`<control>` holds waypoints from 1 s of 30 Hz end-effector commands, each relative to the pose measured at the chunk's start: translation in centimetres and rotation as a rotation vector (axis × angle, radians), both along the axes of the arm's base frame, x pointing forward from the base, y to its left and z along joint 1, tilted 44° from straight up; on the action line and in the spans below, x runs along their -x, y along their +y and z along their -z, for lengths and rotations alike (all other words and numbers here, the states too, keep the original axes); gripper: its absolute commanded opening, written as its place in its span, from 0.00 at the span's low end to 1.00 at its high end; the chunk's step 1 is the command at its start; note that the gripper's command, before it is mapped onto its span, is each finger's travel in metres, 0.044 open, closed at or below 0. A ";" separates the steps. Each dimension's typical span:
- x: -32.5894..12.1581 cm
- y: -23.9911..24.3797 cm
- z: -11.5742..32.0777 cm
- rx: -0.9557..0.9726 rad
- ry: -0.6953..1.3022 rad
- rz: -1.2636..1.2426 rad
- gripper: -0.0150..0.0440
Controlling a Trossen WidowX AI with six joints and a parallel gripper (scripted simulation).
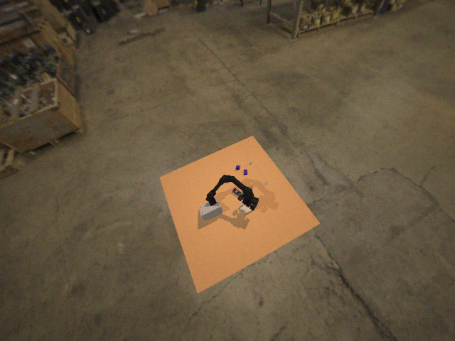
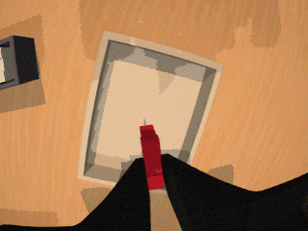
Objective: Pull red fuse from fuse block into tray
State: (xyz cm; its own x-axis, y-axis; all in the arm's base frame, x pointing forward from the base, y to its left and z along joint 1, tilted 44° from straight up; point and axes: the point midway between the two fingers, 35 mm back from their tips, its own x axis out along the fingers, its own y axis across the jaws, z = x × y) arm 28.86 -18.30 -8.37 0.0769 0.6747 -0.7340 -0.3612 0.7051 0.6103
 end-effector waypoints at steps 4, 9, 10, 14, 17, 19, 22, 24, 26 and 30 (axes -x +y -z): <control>0.0 0.5 1.0 0.003 0.001 -0.003 0.25; -0.1 1.1 1.6 0.002 0.000 -0.003 0.25; -0.1 1.2 1.7 0.002 0.000 -0.003 0.25; -0.1 1.6 2.2 0.002 0.000 -0.003 0.25; -0.2 2.0 2.5 0.002 0.000 -0.003 0.25; -0.2 2.2 2.8 0.001 0.000 -0.003 0.25; -0.2 2.5 3.0 0.001 0.000 -0.003 0.25; -0.2 2.5 3.0 0.001 0.000 -0.003 0.25; -0.2 2.3 2.8 0.006 0.001 -0.011 0.34; -0.2 2.3 2.8 0.006 0.001 -0.011 0.52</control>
